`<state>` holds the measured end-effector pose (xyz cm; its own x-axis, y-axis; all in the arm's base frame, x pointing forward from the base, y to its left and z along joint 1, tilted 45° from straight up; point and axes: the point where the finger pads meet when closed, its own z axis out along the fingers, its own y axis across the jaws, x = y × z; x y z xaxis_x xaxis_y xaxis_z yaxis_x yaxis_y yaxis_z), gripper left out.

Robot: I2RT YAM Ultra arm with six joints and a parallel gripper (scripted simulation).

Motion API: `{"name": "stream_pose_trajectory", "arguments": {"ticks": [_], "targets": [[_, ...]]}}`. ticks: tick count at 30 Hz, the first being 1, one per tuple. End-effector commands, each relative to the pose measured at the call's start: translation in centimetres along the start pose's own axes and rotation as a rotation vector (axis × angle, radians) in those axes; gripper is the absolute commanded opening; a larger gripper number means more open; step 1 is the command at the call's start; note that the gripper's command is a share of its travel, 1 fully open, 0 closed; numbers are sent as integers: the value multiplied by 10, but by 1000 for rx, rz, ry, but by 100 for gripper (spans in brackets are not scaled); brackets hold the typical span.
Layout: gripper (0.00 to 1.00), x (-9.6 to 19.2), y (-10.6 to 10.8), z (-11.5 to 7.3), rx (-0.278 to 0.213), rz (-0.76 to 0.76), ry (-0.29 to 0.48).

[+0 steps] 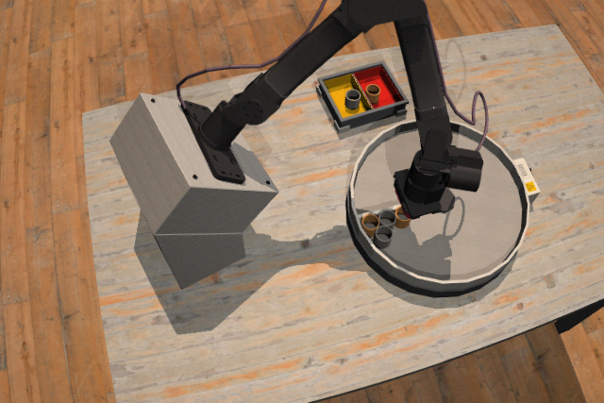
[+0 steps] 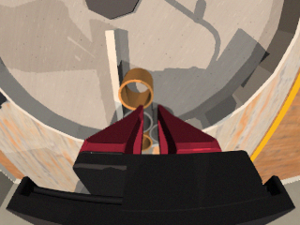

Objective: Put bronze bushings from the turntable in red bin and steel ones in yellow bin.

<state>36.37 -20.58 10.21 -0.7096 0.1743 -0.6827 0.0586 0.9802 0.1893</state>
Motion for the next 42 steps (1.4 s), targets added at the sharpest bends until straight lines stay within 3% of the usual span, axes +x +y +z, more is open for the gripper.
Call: {"name": "stream_pose_trajectory", "arguments": {"ticks": [1, 10, 14, 17, 21, 42], "targets": [[14, -10, -8, -11, 14, -2, -31], [14, -9, -8, -9, 14, 0, -31], [14, 6, -2, 17, 3, 15, 7], [14, 1, -3, 24, 7, 9, -1], [14, -12, -9, 9, 36, -2, -41], [14, -10, -8, 10, 29, 0, -34]]}}
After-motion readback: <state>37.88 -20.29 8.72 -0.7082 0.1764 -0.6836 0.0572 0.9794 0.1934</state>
